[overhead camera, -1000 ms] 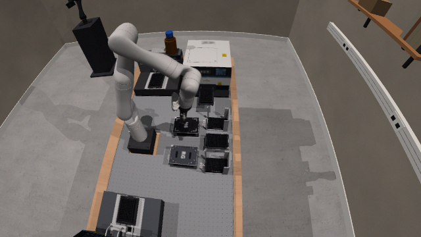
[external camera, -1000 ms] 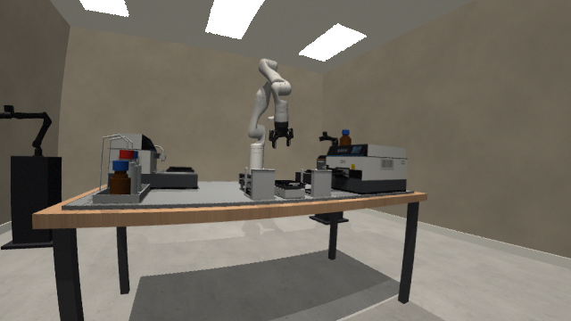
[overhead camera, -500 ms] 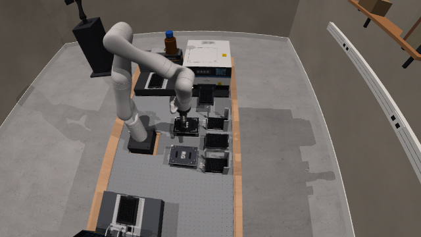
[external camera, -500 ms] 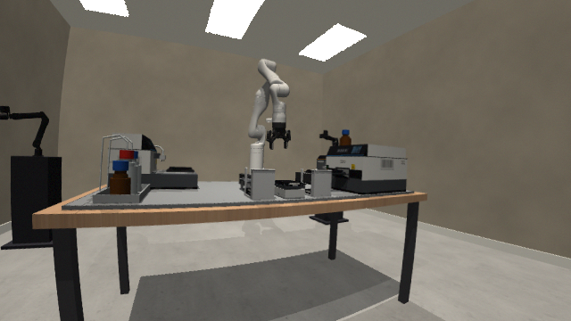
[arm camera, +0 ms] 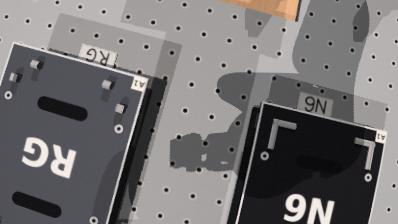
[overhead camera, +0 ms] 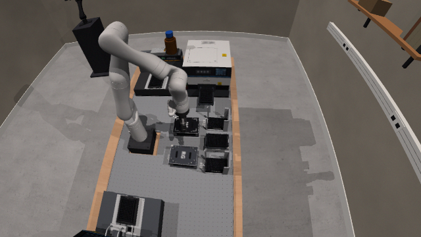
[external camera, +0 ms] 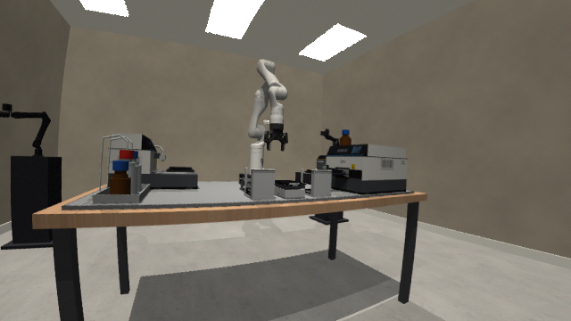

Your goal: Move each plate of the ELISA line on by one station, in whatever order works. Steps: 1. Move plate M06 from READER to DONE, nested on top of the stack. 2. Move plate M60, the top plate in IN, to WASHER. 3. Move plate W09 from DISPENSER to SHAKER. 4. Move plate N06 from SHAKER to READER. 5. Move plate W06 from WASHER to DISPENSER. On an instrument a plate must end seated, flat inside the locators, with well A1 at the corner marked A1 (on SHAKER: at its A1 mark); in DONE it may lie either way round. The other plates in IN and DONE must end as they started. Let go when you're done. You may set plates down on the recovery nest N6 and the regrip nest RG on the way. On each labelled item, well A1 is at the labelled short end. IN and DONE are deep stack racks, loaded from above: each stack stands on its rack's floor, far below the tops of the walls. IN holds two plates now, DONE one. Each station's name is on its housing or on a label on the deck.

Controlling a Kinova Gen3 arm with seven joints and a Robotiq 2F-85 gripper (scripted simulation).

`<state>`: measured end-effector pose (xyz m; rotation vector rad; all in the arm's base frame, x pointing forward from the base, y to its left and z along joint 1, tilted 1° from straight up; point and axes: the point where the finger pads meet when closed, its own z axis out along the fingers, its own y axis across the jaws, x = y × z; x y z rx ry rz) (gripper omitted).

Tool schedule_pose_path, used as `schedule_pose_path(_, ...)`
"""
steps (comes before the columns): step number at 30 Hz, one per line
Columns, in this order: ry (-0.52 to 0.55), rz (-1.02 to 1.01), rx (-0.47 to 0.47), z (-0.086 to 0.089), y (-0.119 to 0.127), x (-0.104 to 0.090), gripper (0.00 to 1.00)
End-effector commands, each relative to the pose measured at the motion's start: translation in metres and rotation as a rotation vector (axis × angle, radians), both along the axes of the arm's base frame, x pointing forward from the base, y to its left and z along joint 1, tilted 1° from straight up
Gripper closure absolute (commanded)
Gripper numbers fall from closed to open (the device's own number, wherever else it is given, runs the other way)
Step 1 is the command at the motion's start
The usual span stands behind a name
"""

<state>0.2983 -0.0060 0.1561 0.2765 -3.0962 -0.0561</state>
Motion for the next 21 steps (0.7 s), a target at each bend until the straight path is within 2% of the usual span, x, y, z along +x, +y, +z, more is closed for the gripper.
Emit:
schedule_pose_path(1,-0.035,0.008,-0.023,-0.0038,-0.0069,0.0021,0.0)
schedule_pose_path(12,-0.035,0.008,-0.023,-0.0039,-0.0068,0.0021,0.0)
schedule_pose_path(17,-0.031,-0.192,-0.027,-0.0039,-0.0069,0.0021,0.0)
schedule_pose_path(21,-0.03,-0.216,-0.027,-0.0039,-0.0069,0.002,0.0)
